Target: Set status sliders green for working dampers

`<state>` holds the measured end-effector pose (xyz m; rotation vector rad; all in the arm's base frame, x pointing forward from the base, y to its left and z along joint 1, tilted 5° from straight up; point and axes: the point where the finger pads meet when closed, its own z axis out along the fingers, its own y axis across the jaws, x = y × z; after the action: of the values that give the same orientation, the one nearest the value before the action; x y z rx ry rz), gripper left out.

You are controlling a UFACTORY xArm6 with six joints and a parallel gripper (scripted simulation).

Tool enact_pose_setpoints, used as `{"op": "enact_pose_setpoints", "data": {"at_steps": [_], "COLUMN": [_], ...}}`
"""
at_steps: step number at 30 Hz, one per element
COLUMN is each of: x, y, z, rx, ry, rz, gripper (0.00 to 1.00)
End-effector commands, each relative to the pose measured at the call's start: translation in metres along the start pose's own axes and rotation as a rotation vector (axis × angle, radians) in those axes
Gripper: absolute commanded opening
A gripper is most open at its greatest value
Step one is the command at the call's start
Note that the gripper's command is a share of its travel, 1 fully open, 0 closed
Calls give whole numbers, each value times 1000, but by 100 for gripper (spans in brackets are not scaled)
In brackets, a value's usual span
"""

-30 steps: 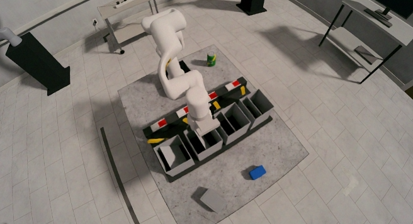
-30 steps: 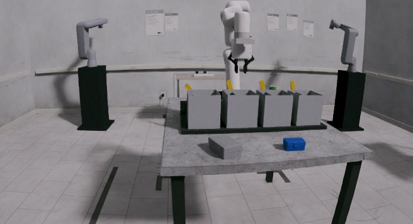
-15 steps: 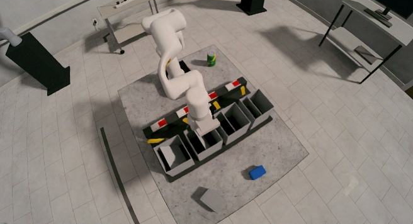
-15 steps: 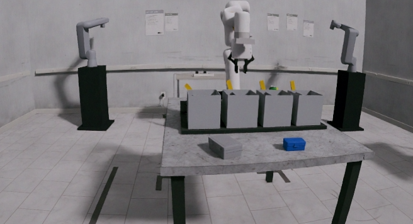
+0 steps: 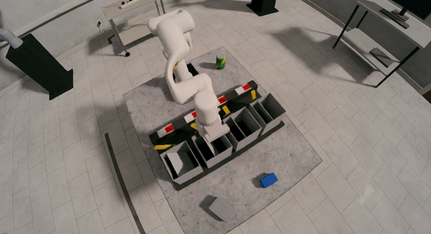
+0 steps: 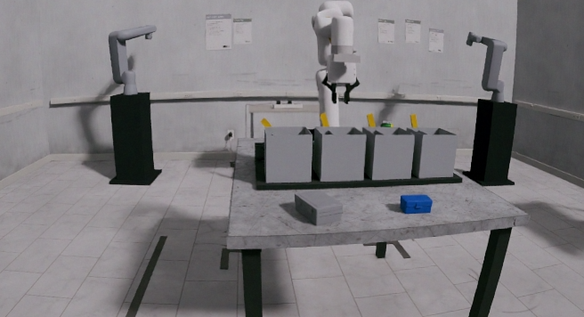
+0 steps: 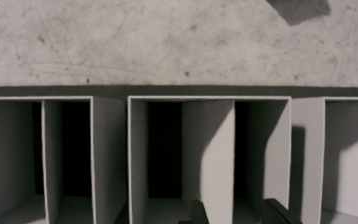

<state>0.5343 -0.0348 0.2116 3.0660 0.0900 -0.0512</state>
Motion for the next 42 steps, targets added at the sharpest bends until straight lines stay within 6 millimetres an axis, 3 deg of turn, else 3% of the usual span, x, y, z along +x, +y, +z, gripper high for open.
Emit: {"op": "enact_pose_setpoints", "data": {"at_steps": [1, 36, 39, 42], "x": [1, 0, -34, -47], "y": [0, 1, 17, 24], "z": [-2, -2, 7, 11], "rx": [0, 2, 96, 132], "ry": [5, 5, 4, 2], "rz": [0, 0, 0, -1], "gripper": [39, 39, 39, 39]}}
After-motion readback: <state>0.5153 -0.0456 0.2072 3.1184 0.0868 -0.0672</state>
